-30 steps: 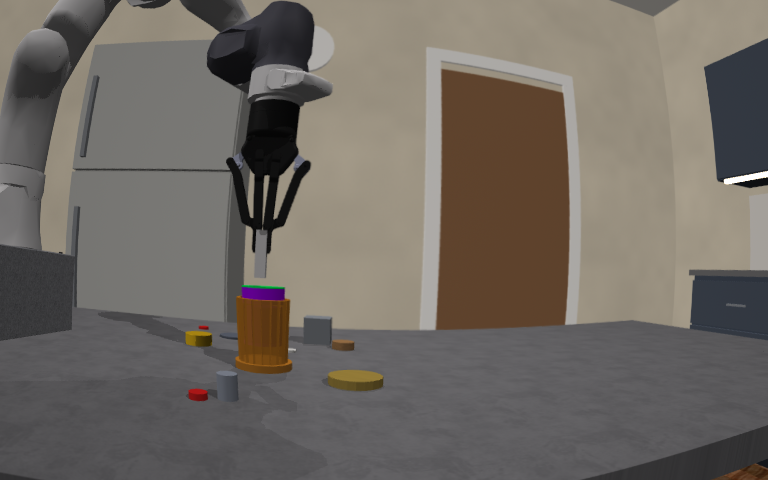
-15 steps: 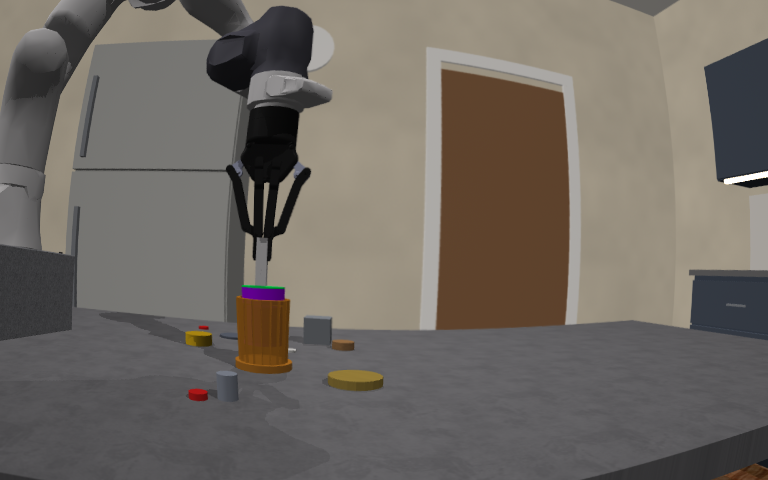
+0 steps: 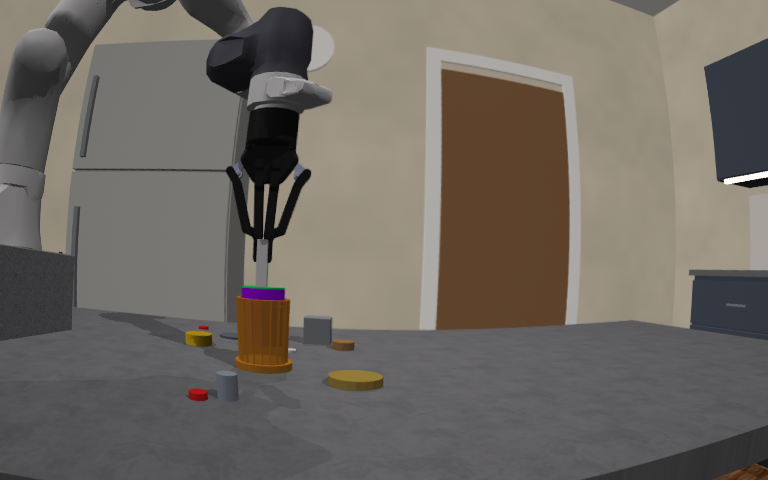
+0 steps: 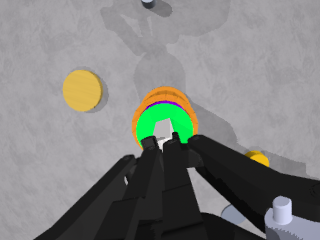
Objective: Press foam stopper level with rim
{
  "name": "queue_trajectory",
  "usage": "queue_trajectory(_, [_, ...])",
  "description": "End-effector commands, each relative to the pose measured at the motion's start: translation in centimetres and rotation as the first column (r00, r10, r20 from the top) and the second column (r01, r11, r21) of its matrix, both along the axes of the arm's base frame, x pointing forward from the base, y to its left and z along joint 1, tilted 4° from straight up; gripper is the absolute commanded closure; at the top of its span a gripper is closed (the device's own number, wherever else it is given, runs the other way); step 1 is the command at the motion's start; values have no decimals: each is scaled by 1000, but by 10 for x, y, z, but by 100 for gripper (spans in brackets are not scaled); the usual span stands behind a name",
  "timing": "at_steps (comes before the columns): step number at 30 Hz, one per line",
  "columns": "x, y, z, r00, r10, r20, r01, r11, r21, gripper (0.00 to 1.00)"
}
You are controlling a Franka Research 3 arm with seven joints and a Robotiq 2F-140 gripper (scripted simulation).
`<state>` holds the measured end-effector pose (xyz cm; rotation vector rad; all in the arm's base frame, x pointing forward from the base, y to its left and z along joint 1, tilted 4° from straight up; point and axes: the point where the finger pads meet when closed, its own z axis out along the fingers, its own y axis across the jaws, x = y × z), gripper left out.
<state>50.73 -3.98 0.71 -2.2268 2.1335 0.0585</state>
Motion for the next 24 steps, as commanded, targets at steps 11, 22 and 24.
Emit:
queue_trajectory(11, [0,1,-7,1000,8,5,-8,1000,-1,100])
queue_trajectory(22, [-1,1,-12,1000,8,5,-8,1000,-1,100])
queue_trajectory(24, [-2,1,-13,1000,8,5,-8,1000,-1,100])
